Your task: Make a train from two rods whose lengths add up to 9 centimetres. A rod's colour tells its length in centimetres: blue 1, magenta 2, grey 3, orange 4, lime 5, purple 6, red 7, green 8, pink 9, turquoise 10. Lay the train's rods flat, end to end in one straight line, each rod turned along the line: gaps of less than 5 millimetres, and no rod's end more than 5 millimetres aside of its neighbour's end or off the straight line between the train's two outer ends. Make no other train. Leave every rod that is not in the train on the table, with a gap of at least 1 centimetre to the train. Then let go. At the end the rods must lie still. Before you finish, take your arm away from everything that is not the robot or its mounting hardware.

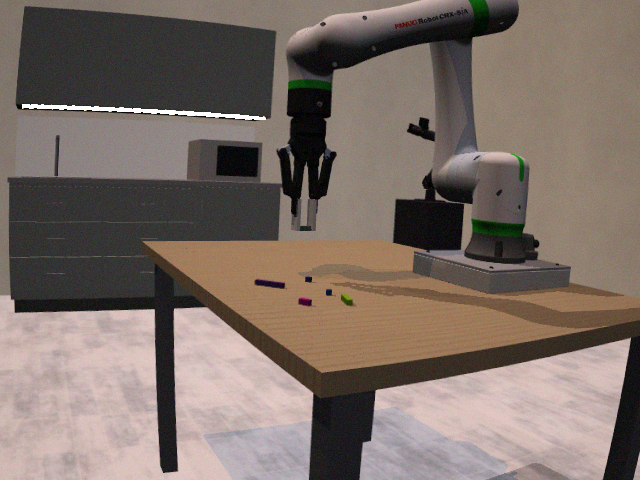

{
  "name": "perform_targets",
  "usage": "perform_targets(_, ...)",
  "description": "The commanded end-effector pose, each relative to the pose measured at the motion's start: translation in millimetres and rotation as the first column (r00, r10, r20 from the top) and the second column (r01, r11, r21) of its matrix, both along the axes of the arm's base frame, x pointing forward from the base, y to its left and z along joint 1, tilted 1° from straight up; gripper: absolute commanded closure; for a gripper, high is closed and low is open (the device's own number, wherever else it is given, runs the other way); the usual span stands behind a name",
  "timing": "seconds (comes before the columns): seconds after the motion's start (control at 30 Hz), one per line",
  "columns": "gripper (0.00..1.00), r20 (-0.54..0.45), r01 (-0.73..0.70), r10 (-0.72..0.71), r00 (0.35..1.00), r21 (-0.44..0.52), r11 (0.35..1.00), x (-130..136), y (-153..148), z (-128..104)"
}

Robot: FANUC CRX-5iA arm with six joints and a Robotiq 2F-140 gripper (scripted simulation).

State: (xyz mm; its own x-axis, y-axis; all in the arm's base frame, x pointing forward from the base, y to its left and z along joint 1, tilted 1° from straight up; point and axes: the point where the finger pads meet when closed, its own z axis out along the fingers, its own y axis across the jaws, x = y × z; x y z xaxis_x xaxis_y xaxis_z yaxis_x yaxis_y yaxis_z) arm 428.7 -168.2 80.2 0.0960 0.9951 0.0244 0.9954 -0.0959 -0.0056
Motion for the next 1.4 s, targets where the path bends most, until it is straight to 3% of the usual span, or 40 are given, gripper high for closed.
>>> perform_targets(0.0, 0.84, -0.002, 0.166, -0.166, 0.986, -0.011, 0.986, -8.2, -5.9, 0.2)
perform_targets(0.17, 0.84, -0.005, 0.346, -0.346, 0.938, -0.012, 0.938, -18.1, -12.3, -0.1)
perform_targets(0.33, 0.84, -0.006, 0.418, -0.418, 0.908, -0.013, 0.908, -22.3, -14.9, -0.2)
perform_targets(0.93, 0.84, -0.006, 0.421, -0.421, 0.907, -0.013, 0.907, -22.5, -15.0, -2.1)
perform_targets(1.37, 0.84, -0.006, 0.421, -0.421, 0.907, -0.013, 0.907, -22.6, -14.3, -35.4)
